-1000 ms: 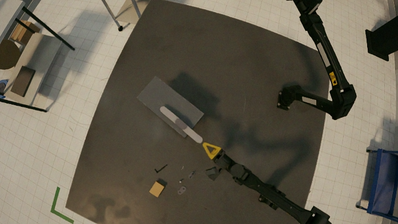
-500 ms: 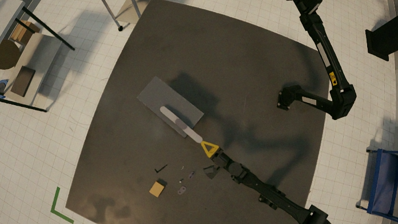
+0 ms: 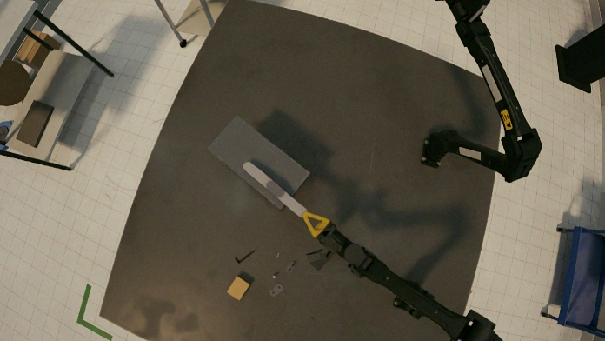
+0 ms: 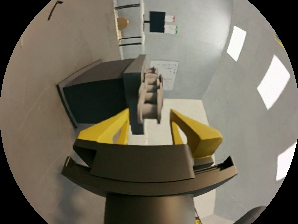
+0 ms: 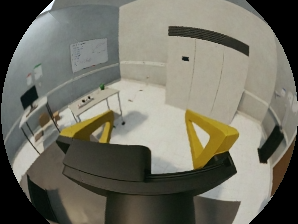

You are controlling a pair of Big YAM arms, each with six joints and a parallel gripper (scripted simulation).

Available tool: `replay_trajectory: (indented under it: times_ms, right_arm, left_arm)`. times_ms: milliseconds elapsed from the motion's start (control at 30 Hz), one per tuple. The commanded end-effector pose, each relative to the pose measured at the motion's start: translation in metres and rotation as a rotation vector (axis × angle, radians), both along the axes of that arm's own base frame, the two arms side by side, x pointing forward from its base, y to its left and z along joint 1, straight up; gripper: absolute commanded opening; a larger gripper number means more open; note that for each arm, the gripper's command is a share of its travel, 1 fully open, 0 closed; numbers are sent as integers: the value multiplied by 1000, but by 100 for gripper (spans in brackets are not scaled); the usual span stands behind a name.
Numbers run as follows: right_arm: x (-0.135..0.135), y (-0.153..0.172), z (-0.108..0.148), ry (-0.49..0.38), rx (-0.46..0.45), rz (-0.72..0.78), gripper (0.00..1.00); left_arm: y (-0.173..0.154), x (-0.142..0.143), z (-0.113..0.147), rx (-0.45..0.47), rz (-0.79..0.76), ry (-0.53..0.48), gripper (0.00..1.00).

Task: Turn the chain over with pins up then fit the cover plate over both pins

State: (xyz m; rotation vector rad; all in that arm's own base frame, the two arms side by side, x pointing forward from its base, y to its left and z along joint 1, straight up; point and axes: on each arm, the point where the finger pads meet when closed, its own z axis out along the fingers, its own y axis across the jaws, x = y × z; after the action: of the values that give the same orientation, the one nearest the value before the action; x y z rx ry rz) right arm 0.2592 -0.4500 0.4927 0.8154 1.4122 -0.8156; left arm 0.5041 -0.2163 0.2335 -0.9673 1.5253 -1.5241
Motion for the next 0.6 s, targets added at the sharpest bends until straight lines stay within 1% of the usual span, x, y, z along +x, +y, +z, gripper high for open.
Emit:
replay_trajectory:
  times_ms: [0,367,400,467,500,567]
  right_arm:
    - [2,6,14,-15,-26,9,100]
    - [2,6,14,-15,-26,9,100]
    - [2,6,14,-15,-26,9,100]
    - [2,6,14,-15,-26,9,100]
    - [2,6,14,-15,-26,9,100]
    - [2,6,14,-15,-26,9,100]
  left_arm:
    - [-14,17,22,-22,-7,-32,53]
    - [-14,25,26,-24,-2,-46,53]
    - [-19,25,24,-23,-10,-35,53]
    - [-18,25,24,-23,-9,-35,53]
    - [-17,26,23,-23,-8,-32,19]
    - [-17,25,32,-30,-8,-55,19]
